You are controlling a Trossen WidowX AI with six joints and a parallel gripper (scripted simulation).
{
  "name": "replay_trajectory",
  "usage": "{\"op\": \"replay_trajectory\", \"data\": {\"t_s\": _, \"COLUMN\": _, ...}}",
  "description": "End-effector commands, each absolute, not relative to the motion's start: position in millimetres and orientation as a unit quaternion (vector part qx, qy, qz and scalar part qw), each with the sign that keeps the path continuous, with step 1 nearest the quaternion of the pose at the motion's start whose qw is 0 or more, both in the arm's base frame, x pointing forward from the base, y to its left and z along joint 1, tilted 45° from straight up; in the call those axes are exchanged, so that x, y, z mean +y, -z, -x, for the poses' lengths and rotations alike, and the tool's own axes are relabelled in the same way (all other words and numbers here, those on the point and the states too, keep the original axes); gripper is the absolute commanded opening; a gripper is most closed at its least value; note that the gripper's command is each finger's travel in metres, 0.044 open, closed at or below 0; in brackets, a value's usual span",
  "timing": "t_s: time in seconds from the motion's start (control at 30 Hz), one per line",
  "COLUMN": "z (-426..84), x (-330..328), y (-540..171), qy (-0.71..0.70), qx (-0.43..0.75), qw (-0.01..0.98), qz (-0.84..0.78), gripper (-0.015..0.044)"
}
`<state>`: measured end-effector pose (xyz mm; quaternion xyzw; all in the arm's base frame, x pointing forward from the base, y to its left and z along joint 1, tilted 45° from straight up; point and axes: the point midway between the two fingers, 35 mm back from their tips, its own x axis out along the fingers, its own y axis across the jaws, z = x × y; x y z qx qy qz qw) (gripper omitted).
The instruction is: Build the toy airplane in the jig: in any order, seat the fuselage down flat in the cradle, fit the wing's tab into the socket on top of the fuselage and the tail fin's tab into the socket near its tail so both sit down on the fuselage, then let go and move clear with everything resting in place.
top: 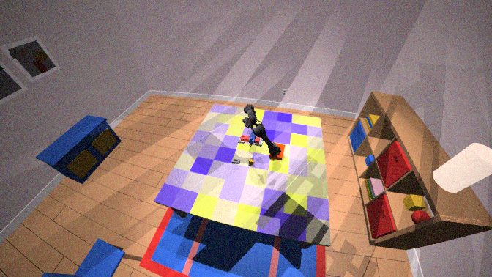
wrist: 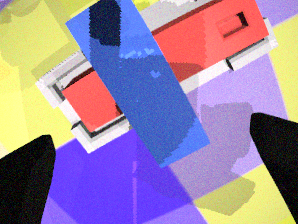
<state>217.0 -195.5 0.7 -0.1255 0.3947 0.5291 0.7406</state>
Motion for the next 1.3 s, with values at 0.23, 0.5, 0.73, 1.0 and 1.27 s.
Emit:
{"op": "replay_trajectory", "data": {"t_s": 0.23, "z": -218, "x": -196, "y": 1, "qy": -0.226, "qx": 0.621, "qw": 0.689, "qz": -0.298, "gripper": 0.0440}}
{"op": "replay_trajectory", "data": {"t_s": 0.5, "z": -218, "x": -196, "y": 1, "qy": -0.221, "qx": 0.623, "qw": 0.687, "qz": -0.303, "gripper": 0.0440}}
{"op": "replay_trajectory", "data": {"t_s": 0.73, "z": -218, "x": -196, "y": 1, "qy": -0.221, "qx": 0.623, "qw": 0.687, "qz": -0.303, "gripper": 0.0440}}
{"op": "replay_trajectory", "data": {"t_s": 1.0, "z": -225, "x": -178, "y": -29, "qy": -0.213, "qx": 0.623, "qw": 0.690, "qz": -0.301, "gripper": 0.0440}}
{"op": "replay_trajectory", "data": {"t_s": 1.27, "z": -228, "x": -104, "y": -112, "qy": -0.195, "qx": 0.618, "qw": 0.701, "qz": -0.299, "gripper": 0.0440}}
